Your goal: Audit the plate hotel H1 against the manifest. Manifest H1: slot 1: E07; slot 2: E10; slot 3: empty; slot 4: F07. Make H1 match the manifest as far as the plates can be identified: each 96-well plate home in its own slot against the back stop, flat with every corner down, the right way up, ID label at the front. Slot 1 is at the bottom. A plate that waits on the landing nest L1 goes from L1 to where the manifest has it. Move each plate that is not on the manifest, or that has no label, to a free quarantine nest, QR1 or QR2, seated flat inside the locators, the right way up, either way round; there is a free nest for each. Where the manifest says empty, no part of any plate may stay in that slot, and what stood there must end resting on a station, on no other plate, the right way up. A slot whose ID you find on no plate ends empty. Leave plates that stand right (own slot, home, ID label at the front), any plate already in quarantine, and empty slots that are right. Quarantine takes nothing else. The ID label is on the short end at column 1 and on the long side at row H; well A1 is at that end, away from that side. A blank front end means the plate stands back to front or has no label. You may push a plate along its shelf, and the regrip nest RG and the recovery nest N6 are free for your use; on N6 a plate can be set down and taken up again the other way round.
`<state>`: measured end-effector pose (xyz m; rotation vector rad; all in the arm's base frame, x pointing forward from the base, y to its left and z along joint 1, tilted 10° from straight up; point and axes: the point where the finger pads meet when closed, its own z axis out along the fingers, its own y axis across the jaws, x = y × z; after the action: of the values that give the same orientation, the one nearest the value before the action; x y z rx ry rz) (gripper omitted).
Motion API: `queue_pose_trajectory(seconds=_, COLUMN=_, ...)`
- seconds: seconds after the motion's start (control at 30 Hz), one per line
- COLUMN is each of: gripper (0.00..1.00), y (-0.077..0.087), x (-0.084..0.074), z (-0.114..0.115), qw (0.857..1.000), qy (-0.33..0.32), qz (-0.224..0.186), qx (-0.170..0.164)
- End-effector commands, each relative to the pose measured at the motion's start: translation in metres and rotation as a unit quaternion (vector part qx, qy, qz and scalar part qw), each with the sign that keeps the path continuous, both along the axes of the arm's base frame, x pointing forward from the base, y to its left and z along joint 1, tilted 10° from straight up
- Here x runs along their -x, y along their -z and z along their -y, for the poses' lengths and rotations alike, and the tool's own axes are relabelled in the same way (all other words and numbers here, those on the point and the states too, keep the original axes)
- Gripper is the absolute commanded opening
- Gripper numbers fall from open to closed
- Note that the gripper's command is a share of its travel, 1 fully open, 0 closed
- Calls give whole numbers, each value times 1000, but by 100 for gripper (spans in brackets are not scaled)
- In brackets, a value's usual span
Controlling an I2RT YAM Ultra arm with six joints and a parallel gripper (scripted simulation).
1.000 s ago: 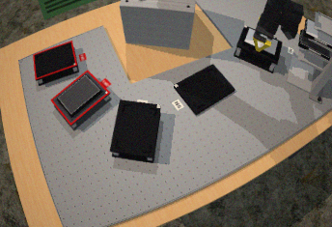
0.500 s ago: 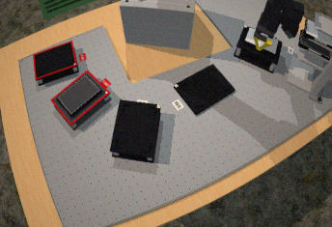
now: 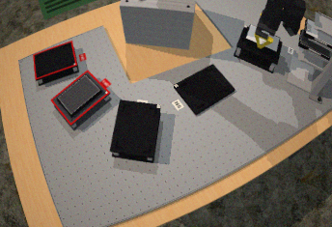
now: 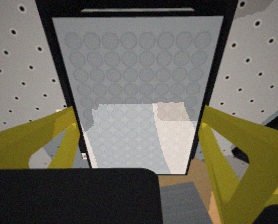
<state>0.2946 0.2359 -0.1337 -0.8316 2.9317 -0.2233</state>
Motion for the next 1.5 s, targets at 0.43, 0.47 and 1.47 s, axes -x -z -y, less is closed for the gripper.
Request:
queue_pose_trajectory(seconds=0.43, gripper=86, y=-27, x=4, z=-6, qw=1000, qy=-3, qz=7, qx=-3)
queue_pose_trajectory(seconds=0.47, gripper=86, y=-28, x=4, z=-6, qw=1000, qy=-3, qz=8, qx=-4)
queue_pose_trajectory(seconds=1.47, gripper=86, y=-60, x=-2, z=-18, qw=1000, qy=-3, qz=20, qx=-16)
